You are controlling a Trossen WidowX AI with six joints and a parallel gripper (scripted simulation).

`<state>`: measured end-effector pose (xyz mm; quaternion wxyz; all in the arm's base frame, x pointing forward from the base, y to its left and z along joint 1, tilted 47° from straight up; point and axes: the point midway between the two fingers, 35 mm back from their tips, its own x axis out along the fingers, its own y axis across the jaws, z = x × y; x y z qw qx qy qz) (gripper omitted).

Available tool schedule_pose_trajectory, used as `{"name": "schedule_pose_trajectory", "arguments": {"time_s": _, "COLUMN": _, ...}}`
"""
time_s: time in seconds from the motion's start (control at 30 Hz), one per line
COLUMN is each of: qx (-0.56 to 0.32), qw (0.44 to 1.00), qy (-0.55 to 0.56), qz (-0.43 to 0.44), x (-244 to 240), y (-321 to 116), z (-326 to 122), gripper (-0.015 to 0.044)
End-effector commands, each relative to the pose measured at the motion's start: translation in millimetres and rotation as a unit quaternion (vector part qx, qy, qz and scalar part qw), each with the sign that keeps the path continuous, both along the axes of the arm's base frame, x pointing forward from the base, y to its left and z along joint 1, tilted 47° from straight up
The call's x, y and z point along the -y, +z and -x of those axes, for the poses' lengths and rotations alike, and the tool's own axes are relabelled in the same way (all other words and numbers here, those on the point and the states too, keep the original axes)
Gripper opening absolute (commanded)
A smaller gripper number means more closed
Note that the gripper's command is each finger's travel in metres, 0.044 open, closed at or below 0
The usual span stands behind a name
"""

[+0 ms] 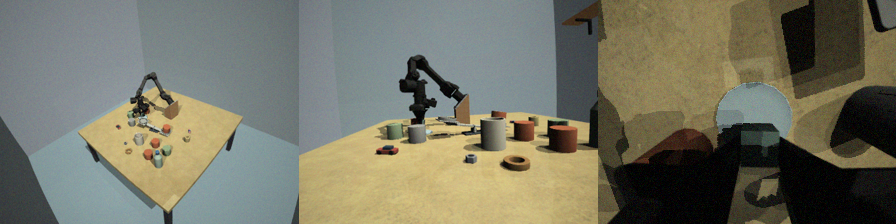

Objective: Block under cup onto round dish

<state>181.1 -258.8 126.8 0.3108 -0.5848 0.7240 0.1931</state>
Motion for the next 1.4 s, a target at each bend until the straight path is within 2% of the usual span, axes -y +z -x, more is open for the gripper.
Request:
{"name": "schedule_pose_trajectory", "arguments": {"time_s": 0.0, "qx": -0.004, "qw": 1.000, "qy": 0.001, "qz": -0.003, "x": 9, "y": -12, "z": 4, "gripper": 0.0000}}
{"name": "schedule_pose_trajectory", "arguments": {"time_s": 0.6, "qx": -0.004, "qw": 1.000, "qy": 0.001, "qz": -0.003, "x": 24, "y": -26, "z": 6, "gripper": 0.0000}}
{"name": "schedule_pose_trajectory", "arguments": {"time_s": 1.17, "qx": 0.007, "qw": 1.000, "qy": 0.003, "qz": 0.003, "x": 19, "y": -19, "z": 0, "gripper": 0.0440}}
{"name": "schedule_pose_trajectory", "arguments": {"time_s": 1.37, "qx": 0.014, "qw": 1.000, "qy": 0.006, "qz": 0.001, "x": 0, "y": -3, "z": -8, "gripper": 0.0440}}
